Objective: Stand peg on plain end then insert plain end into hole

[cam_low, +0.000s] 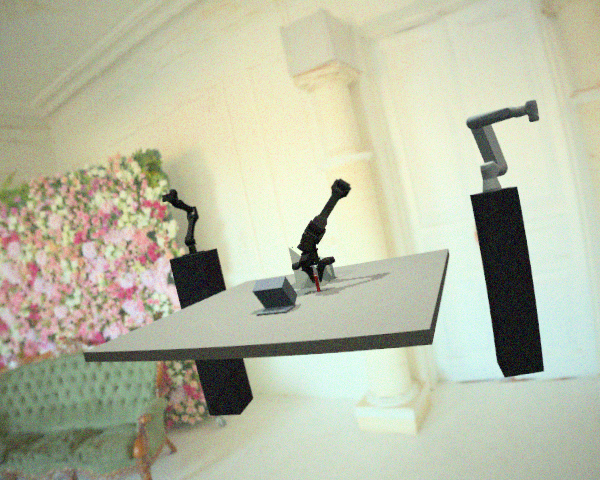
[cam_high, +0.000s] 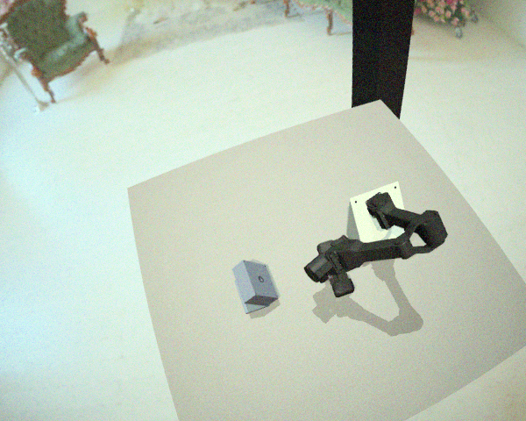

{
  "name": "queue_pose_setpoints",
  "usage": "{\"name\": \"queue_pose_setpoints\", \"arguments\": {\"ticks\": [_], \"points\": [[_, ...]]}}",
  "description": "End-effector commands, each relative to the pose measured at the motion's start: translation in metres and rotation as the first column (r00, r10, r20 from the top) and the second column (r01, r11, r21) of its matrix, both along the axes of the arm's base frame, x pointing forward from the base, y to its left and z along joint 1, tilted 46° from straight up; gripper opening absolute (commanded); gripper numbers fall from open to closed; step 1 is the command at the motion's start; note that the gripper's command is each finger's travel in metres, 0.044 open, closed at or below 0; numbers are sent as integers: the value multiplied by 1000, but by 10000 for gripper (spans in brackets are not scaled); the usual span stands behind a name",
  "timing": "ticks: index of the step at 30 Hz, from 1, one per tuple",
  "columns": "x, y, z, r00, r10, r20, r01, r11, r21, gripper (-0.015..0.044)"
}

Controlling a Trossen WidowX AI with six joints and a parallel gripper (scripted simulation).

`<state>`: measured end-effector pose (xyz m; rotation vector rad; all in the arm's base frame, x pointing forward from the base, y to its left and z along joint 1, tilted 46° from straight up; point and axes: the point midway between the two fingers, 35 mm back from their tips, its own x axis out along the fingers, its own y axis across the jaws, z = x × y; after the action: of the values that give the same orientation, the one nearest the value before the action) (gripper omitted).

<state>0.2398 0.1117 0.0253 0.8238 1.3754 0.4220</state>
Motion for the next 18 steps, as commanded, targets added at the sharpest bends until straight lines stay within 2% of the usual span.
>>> {"name": "queue_pose_setpoints", "arguments": {"ticks": [1,8,18], "points": [[0,0,1,1000,1,2,-1,1000,1,46],[0,0,1,1000,1,2,-1,1000,1,0],[-1,-19,14,1000,0,-2,0,1000,-11,0]]}}
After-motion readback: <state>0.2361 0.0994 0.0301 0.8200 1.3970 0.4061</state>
